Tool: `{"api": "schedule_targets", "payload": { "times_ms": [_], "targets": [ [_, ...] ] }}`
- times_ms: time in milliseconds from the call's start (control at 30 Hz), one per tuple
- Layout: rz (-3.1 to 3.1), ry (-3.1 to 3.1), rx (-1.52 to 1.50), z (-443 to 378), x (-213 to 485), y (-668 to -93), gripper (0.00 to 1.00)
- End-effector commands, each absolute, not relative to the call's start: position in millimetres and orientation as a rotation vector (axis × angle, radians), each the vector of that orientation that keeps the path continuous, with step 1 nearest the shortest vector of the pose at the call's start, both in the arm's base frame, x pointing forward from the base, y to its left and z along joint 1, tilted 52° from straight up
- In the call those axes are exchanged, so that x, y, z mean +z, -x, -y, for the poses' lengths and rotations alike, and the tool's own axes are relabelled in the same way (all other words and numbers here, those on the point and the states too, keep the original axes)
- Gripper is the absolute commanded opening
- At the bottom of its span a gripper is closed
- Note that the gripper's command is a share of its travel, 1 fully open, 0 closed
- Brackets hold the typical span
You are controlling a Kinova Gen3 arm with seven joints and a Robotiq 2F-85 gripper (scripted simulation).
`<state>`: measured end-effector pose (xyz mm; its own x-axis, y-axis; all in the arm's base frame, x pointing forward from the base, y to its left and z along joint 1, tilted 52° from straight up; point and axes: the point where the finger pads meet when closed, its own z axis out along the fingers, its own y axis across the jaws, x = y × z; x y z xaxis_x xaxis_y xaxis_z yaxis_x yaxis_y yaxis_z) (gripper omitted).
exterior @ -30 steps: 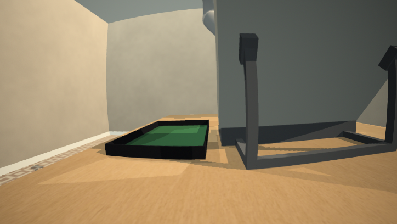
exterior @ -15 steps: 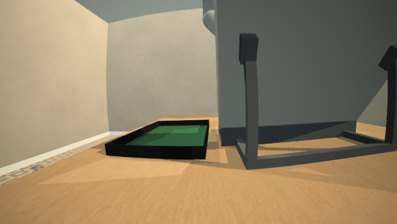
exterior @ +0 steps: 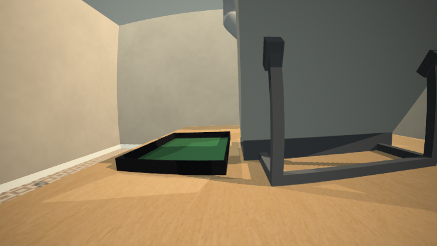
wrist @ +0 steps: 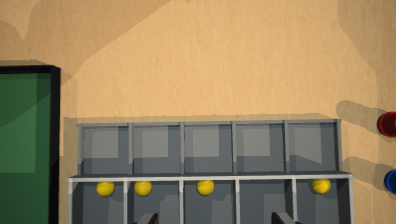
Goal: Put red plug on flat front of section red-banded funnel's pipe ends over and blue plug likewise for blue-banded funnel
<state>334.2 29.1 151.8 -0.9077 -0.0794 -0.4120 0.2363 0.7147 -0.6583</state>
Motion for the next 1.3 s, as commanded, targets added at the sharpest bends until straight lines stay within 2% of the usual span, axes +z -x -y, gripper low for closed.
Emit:
{"api": "schedule_targets", "payload": {
  "times_ms": [0,100,133,267,467,1233,1267],
  "targets": [
    [-2.507,-0.12,-1.042,-30,152,-334,0.7],
    [-2.507,-0.12,-1.042,-30,152,-334,0.7],
    [-2.507,-0.12,-1.042,-39,87,-359,0.7],
    [-2.507,-0.12,-1.042,-40,76,-363,0.7],
    [-2.507,-0.12,-1.042,-50,16,-386,0.7],
    [-2.516,-0.118,-1.033,-53,-3,-393,0.7],
    [-2.516,-0.117,-1.032,-75,-70,-397,0.7]
  ]
}}
